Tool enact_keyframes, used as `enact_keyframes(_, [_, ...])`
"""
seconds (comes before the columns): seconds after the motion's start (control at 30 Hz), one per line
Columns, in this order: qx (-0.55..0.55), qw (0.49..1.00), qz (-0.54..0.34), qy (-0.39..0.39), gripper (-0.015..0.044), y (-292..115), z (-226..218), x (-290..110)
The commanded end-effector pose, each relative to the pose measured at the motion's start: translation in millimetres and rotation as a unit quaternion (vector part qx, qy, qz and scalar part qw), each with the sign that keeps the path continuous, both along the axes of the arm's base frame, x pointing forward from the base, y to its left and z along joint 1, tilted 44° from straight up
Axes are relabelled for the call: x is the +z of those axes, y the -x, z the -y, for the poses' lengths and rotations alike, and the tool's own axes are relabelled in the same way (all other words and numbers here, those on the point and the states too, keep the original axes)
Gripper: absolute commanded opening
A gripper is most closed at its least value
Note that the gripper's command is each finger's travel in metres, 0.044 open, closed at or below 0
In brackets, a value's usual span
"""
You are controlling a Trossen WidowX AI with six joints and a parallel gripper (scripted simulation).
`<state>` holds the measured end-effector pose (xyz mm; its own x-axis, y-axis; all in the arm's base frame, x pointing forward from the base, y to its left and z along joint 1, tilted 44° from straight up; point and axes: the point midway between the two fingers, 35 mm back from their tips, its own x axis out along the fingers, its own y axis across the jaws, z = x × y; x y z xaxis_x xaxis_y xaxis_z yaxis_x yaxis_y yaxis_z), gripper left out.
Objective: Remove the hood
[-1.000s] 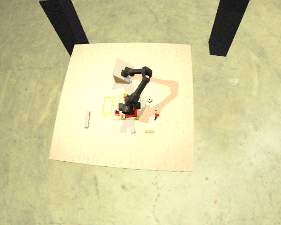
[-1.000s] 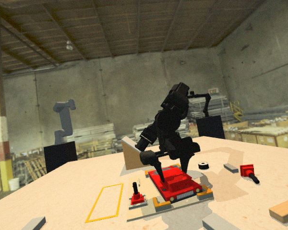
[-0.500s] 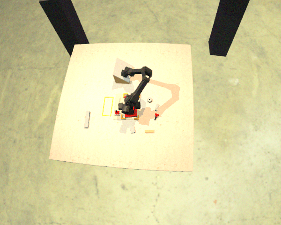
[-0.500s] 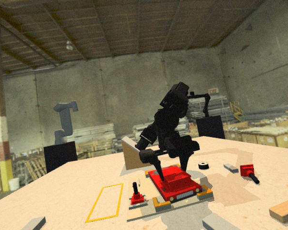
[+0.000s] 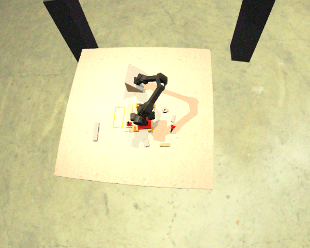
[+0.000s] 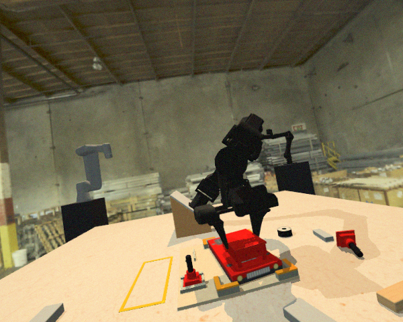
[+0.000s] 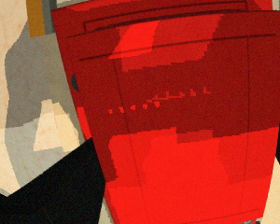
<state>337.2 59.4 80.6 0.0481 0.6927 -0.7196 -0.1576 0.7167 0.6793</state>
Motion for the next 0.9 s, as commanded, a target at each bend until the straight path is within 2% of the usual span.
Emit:
enact_keyframes(0.0, [0.000, 1.000, 0.005, 0.002, 0.0000, -1, 4, 5])
enact_keyframes(0.53, [0.000, 1.000, 0.005, 0.002, 0.0000, -1, 12, 13])
enact_keyframes(0.87, [-0.001, 1.000, 0.004, 0.003, 0.0000, 2, 40, 42])
